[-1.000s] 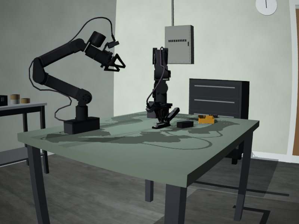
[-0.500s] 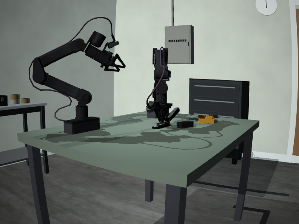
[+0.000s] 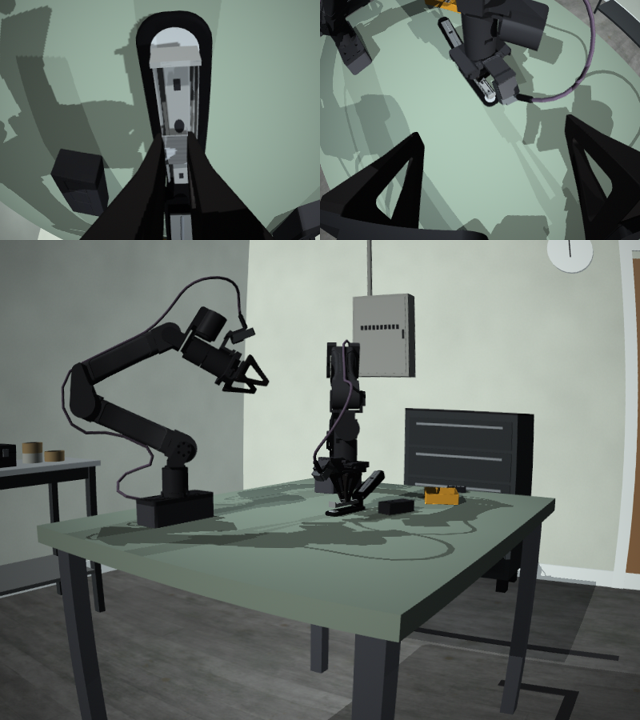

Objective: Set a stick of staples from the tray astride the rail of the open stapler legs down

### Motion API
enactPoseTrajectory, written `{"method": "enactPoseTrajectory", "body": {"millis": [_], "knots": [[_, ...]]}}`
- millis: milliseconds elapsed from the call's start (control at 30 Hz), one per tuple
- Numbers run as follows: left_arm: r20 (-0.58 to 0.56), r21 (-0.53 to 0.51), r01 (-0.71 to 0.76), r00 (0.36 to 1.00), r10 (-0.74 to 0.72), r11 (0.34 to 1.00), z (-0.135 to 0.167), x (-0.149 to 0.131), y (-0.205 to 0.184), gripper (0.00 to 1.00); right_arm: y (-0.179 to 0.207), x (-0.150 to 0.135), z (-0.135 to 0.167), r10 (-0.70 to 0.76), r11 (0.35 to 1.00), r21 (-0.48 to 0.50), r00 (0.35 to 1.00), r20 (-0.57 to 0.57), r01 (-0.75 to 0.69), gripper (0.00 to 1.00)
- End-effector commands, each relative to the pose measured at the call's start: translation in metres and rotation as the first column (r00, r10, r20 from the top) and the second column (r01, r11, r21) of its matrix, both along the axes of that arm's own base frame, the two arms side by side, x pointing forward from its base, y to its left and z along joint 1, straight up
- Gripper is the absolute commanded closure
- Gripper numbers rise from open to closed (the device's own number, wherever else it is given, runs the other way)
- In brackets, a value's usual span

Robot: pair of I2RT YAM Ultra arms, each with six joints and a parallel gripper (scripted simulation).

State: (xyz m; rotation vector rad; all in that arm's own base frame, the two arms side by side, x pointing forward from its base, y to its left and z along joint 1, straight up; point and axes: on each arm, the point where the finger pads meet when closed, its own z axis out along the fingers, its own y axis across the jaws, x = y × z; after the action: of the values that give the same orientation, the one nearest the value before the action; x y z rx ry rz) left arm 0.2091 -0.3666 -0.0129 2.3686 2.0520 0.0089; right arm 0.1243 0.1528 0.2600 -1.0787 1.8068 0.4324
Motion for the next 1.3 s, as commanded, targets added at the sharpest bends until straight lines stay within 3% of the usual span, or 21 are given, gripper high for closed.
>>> {"method": "enactPoseTrajectory", "body": {"millis": [0, 1267], "knots": [[-0.007, -0.020, -0.008, 1.000, 0.008, 1.000, -0.0029, -0.0015, -0.0019, 0.94, -0.0022, -0.0013, 0.0059, -0.001, 1.000, 0.021, 1.000, 0.018, 0.001, 0.00], [-0.006, -0.021, 0.002, 1.000, -0.002, 1.000, -0.0022, 0.0006, -0.0018, 0.94, -0.0022, -0.0013, 0.0059, -0.001, 1.000, 0.021, 1.000, 0.018, 0.001, 0.00]]}}
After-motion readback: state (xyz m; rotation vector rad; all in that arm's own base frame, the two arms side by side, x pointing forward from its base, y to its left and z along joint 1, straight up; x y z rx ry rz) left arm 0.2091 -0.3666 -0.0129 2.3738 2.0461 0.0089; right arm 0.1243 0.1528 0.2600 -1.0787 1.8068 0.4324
